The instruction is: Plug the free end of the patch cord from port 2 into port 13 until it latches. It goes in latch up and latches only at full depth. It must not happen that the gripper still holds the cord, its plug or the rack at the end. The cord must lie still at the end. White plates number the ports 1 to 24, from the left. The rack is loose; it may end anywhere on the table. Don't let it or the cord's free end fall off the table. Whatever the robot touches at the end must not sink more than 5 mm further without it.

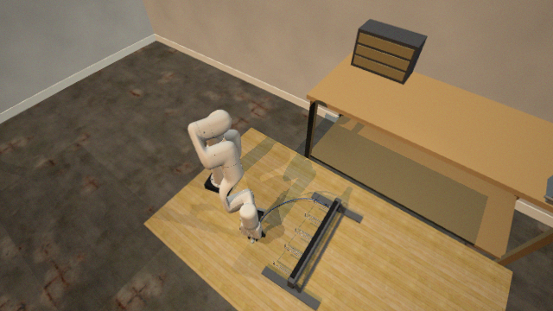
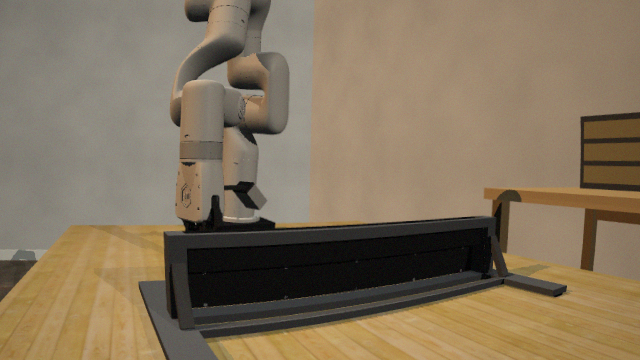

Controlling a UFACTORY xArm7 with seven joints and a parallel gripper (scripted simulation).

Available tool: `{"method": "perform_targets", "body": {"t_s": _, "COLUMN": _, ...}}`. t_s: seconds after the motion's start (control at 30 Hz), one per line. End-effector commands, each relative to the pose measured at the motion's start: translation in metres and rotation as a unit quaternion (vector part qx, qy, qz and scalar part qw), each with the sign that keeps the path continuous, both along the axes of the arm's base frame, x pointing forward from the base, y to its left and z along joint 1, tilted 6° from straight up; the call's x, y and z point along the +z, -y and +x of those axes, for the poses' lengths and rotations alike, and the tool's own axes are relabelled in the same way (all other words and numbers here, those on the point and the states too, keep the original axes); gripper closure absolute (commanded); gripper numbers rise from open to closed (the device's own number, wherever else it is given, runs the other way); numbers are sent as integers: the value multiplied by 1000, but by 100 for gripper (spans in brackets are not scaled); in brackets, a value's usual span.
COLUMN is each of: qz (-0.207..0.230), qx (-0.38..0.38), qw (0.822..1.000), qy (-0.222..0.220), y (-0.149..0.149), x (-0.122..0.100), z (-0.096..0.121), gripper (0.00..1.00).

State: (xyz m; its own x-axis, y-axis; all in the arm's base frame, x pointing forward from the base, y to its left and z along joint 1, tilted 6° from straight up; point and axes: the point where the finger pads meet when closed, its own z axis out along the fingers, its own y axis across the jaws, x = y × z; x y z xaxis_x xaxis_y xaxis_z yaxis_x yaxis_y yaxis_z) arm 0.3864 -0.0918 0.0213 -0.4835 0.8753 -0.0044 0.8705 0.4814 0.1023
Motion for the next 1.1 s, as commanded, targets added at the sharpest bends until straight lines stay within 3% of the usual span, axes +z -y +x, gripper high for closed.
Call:
{"method": "perform_targets", "body": {"t_s": 0.0, "qz": -1, "qx": 0, "qw": 1000, "qy": 2, "y": 1, "x": 0, "z": 1, "gripper": 62}}
{"method": "perform_targets", "body": {"t_s": 1.07, "qz": -1, "qx": 0, "qw": 1000, "qy": 2, "y": 0, "x": -6, "z": 2, "gripper": 62}}
